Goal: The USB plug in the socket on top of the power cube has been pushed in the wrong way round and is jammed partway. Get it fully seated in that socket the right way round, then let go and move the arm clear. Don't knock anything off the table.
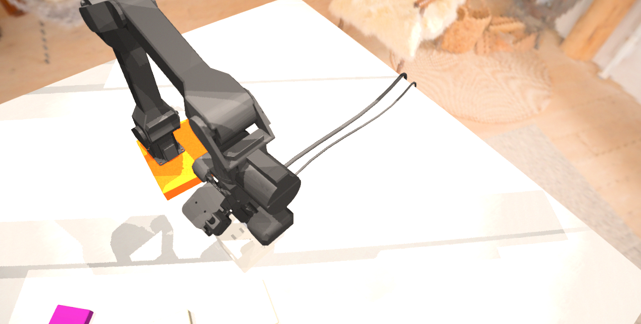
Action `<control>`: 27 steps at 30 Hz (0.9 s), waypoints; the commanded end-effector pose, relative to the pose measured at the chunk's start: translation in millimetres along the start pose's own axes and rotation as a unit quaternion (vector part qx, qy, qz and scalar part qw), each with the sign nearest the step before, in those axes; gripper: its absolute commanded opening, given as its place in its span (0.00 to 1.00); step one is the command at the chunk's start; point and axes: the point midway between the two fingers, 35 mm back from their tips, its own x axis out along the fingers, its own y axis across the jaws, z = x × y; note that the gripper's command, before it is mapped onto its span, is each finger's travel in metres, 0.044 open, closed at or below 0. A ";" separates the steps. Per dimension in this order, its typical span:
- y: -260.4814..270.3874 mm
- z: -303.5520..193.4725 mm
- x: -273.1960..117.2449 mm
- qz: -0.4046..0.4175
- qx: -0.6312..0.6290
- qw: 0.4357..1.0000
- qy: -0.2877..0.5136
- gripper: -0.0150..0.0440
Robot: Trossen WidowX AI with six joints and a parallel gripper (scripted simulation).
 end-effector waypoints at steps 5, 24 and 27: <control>-0.6 0.1 2.0 -0.002 0.002 1.000 0.000 0.25; 0.0 0.0 0.0 0.000 0.000 1.000 0.000 0.42; 0.0 0.0 0.0 0.000 0.000 1.000 0.000 0.42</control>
